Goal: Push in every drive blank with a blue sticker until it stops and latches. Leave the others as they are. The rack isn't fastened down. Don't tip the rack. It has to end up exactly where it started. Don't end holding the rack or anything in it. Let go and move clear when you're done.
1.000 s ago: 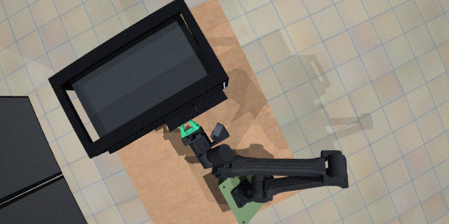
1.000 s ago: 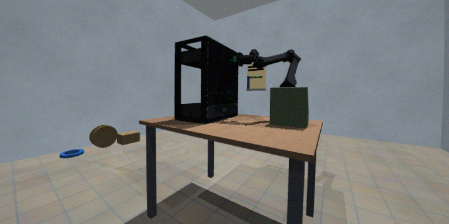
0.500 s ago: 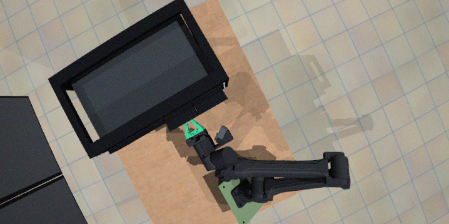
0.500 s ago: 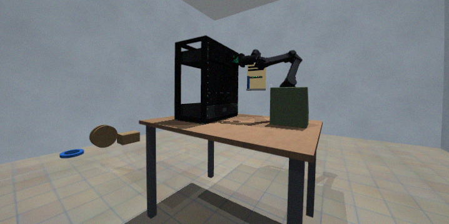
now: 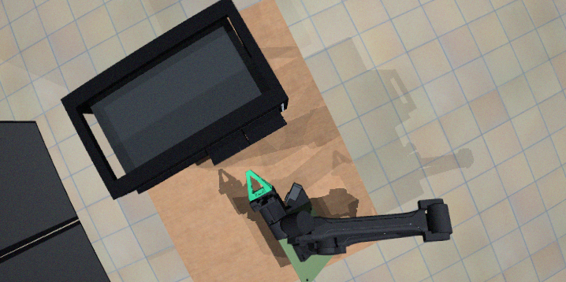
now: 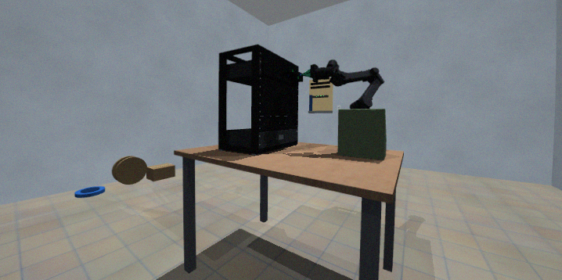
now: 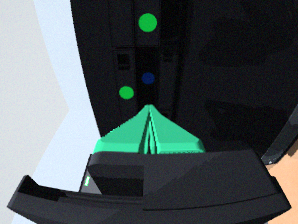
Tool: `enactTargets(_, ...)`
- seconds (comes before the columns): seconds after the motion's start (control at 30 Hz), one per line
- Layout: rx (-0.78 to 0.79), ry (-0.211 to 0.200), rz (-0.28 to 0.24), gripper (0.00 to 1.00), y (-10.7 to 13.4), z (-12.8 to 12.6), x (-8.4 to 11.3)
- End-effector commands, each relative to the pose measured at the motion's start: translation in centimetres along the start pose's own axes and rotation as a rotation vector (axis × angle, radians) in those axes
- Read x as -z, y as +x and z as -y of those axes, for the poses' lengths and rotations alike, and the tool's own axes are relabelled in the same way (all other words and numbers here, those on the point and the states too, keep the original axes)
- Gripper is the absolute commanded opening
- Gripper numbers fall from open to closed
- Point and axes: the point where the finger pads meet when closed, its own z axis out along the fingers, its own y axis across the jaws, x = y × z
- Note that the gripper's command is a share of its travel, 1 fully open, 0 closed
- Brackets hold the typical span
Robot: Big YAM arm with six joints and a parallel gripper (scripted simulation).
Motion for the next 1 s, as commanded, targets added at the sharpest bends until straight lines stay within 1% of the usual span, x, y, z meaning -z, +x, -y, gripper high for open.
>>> enactTargets(0.0,-0.015,-0.010,-0.001,0.00,0.0,-1.1,-0.2)
enactTargets(0.07,-0.019,-0.010,0.004,0.00,-0.5,-1.1,-0.2)
enactTargets(0.17,-0.013,0.003,0.009,0.00,-1.4,-0.6,-0.3)
enactTargets(0.27,-0.013,0.001,0.010,0.00,-2.6,-1.1,-0.2)
enactTargets(0.33,-0.013,0.001,0.010,0.00,-2.6,-1.1,-0.2)
enactTargets(0.47,-0.042,-0.018,0.031,0.00,-6.0,-3.7,-0.4)
enactTargets(0.63,-0.045,-0.019,0.031,0.00,-9.4,-4.6,0.3)
enactTargets(0.77,-0.042,-0.019,0.032,0.00,-11.4,-5.1,0.7)
enactTargets(0.83,-0.041,-0.019,0.032,0.00,-12.0,-5.2,0.8)
enactTargets(0.9,-0.041,-0.019,0.032,0.00,-12.0,-5.2,0.8)
enactTargets(0.93,0.015,0.017,-0.008,0.00,-9.5,-2.5,1.1)
enactTargets(0.97,0.012,0.015,-0.006,0.00,-9.8,-2.7,1.1)
